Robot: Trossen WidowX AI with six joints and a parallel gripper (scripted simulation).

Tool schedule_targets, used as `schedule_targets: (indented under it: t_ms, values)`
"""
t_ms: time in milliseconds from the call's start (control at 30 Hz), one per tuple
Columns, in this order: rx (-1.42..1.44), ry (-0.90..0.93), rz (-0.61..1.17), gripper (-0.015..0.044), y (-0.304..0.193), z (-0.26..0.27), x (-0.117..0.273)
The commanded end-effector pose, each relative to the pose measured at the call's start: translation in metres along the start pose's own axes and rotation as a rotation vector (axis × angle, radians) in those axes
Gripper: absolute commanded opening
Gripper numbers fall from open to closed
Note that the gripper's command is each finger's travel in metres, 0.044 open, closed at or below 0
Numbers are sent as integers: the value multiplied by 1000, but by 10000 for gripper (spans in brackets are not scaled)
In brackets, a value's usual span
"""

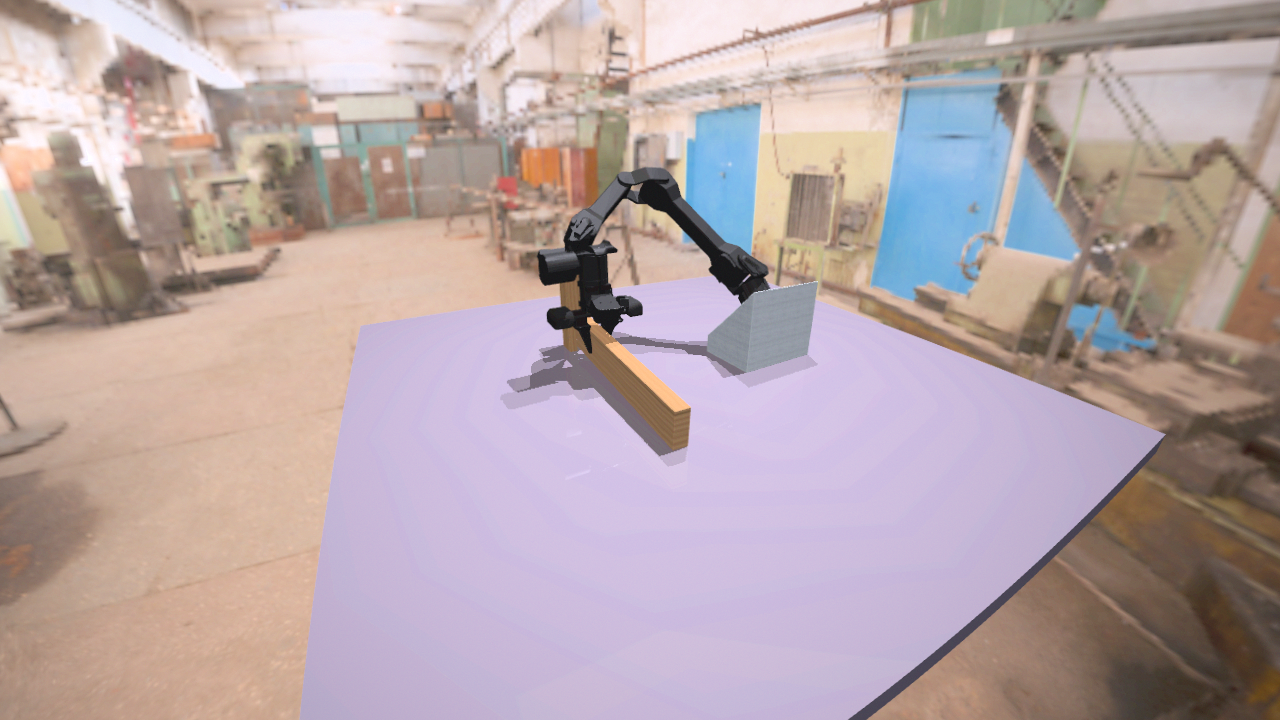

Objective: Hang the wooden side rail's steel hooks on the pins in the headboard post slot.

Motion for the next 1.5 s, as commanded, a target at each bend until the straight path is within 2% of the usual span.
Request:
schedule_targets:
  t_ms: [0,1467]
  values:
    - [-1,-8,3,0,-3,-1,3]
    - [-1,-8,3,0,-7,-1,3]
Point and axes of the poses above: the point midway between the two fingers, 35 mm back from their tips, its own x axis back along the fingers, its own z axis across the jaws, y = z × x, the point moved 7 cm from there along x, back along the fingers
